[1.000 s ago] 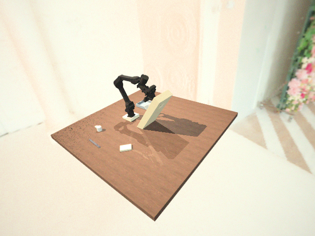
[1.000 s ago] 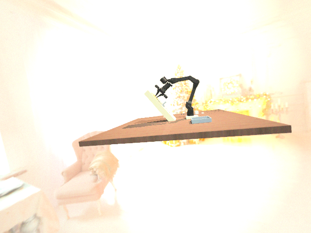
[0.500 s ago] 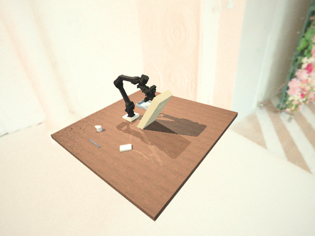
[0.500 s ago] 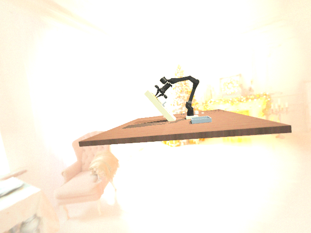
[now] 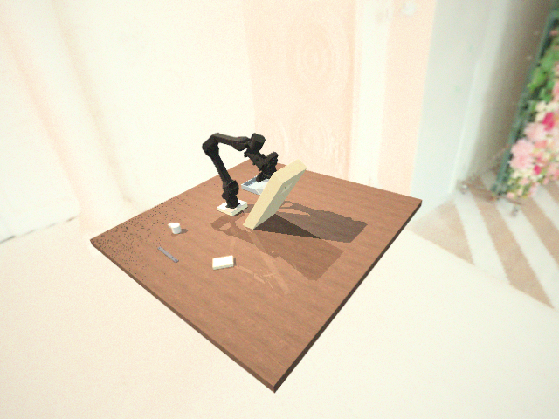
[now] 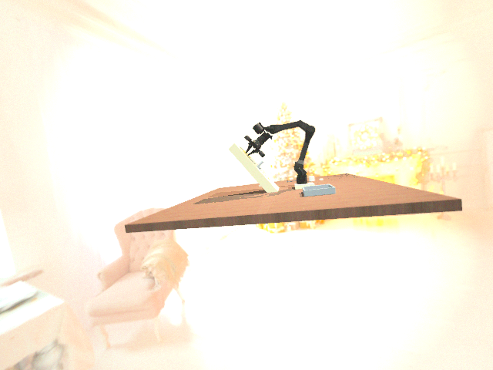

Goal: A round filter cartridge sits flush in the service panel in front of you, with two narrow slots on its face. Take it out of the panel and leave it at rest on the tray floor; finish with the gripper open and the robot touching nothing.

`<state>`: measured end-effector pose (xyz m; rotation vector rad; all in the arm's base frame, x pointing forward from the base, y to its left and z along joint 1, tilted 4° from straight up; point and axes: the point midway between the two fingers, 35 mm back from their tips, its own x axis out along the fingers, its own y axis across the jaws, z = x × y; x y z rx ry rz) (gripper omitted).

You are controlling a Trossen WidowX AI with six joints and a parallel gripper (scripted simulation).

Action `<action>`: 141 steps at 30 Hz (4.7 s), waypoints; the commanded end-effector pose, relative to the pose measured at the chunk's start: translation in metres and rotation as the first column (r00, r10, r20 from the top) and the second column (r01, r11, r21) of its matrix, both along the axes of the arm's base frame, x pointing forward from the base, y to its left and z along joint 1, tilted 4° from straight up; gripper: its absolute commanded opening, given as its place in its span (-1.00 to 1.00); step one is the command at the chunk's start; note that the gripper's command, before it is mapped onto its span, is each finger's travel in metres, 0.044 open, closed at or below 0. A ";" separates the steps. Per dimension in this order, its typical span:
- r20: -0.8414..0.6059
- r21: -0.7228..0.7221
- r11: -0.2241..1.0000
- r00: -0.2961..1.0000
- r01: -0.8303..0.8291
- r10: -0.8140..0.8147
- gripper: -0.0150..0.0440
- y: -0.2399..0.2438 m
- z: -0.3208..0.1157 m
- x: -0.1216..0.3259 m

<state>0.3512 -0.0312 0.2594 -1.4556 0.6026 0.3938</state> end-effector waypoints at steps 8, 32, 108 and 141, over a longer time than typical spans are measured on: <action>-0.001 -0.001 1.000 1.000 -0.005 0.005 -0.18 0.000 -0.004 0.004; -0.001 -0.001 1.000 1.000 -0.005 0.005 -0.18 -0.001 -0.007 0.009; -0.421 0.860 -0.096 0.590 0.501 -0.689 -0.49 -0.001 -0.008 0.010; -0.386 0.860 -0.026 0.617 0.510 -0.686 -0.49 -0.001 -0.008 0.011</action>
